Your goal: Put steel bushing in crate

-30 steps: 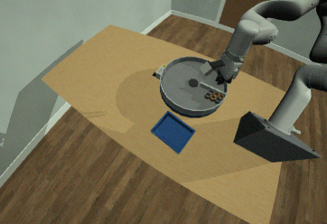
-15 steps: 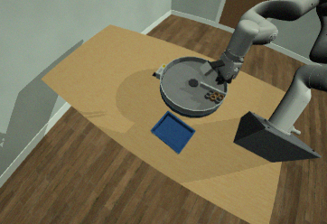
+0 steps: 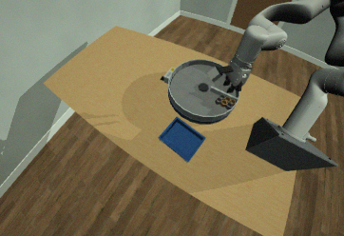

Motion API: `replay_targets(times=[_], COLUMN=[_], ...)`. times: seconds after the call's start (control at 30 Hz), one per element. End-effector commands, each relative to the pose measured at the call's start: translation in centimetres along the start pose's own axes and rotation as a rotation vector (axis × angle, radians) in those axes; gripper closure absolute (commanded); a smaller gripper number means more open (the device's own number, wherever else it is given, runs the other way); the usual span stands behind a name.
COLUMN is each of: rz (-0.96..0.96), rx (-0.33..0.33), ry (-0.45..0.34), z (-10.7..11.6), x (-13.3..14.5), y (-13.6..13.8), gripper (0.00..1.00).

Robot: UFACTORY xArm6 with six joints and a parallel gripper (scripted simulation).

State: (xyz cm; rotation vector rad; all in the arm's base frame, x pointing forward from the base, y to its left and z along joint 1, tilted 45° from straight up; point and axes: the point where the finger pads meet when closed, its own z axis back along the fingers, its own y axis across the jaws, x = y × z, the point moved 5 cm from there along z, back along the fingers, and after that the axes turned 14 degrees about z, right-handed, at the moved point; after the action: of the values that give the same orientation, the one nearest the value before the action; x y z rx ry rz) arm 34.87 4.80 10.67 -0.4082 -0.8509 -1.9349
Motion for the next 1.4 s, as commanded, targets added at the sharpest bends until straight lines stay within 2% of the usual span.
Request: replay_targets(times=[0.0, 0.17, 0.67, 0.8, 1.0, 1.37], rz=[-0.077, -0.146, -0.152, -0.152, -0.152, -0.152], rx=[0.002, 0.002, 0.001, 0.001, 0.001, 0.001], ry=[0.001, 0.001, 0.002, 0.002, 0.002, 0.002], z=[-3.0, -5.7, -6.0, -6.4, -8.4, -8.4], x=[-1.3, -2.3, -2.4, -2.4, -2.5, -2.5], y=[0.6, 1.1, 1.1, 1.1, 1.1, 1.1], gripper=[0.6, 0.6, 0.6, 0.6, 0.6, 0.6])
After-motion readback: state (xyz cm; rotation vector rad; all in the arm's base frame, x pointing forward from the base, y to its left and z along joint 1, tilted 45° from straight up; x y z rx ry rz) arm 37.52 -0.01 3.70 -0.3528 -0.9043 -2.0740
